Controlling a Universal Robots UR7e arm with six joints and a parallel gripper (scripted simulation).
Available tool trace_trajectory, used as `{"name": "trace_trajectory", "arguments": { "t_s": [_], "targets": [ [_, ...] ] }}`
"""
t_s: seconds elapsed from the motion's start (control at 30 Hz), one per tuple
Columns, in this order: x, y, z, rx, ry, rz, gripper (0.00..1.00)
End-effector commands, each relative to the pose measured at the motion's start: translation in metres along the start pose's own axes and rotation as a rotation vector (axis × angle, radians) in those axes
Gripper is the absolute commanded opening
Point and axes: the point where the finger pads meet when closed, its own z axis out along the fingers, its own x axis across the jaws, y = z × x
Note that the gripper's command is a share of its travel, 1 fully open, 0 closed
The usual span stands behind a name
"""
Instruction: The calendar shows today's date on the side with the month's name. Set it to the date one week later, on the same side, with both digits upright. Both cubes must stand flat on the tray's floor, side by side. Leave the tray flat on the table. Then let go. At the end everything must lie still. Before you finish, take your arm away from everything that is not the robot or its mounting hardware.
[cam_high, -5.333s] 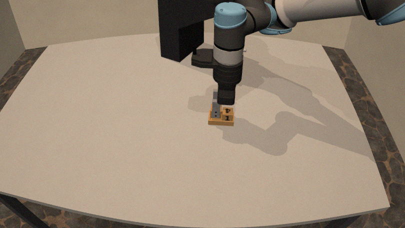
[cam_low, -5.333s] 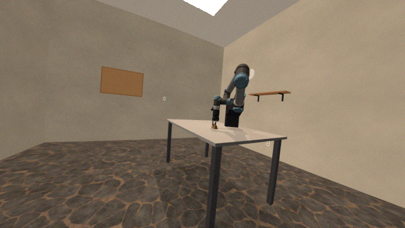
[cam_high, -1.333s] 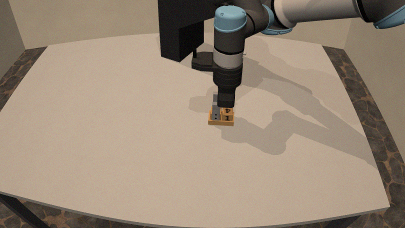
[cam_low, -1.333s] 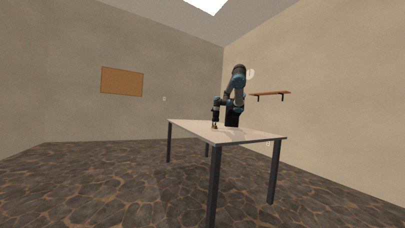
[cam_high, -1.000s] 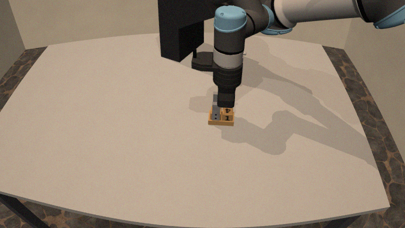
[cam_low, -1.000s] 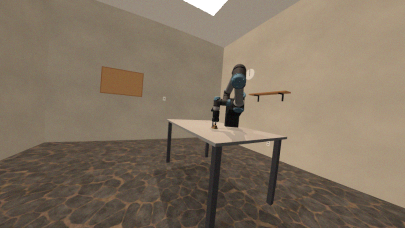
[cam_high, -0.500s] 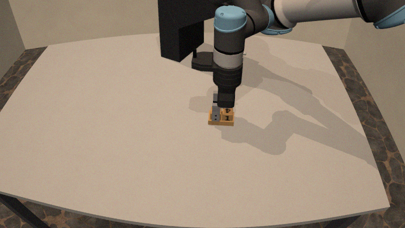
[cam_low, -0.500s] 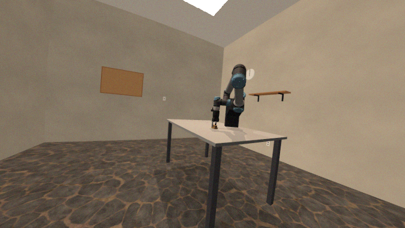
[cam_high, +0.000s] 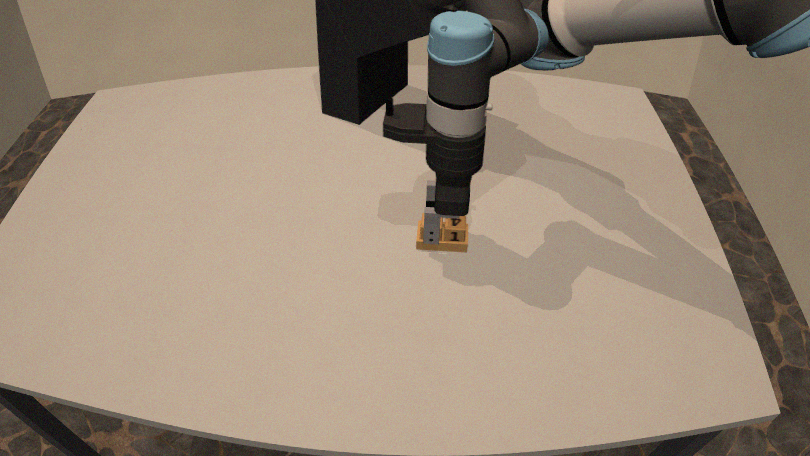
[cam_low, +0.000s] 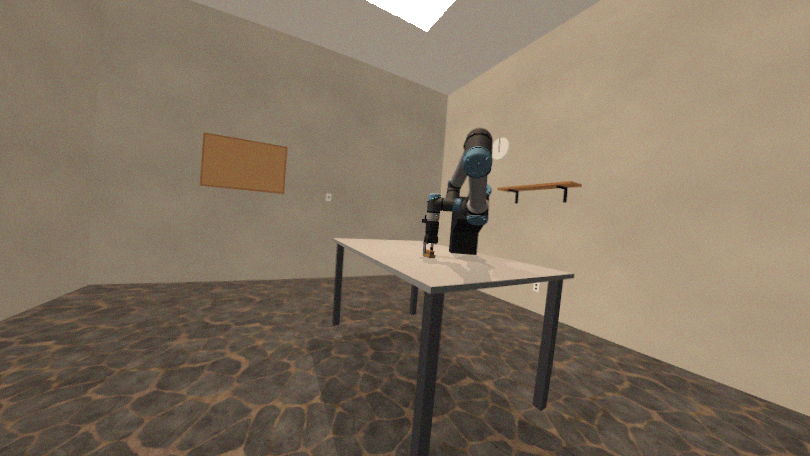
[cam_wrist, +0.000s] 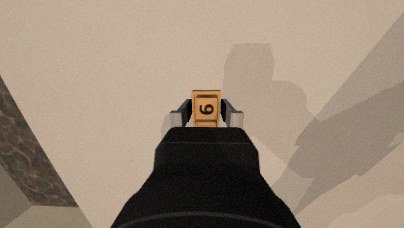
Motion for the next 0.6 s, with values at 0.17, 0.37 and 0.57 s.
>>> {"name": "trace_trajectory", "arguments": {
  "t_s": [0.17,0.37,0.57],
  "targets": [
    [-0.0018,-0.0006,-0.0007,0.001,-0.001,-0.002,0.87],
    [-0.0023,-0.001,-0.0032,0.002,-0.003,-0.003,0.87],
    [-0.0019,-0.0009,-0.0075,0.002,-0.002,-0.002,0.87]
  ]
}}
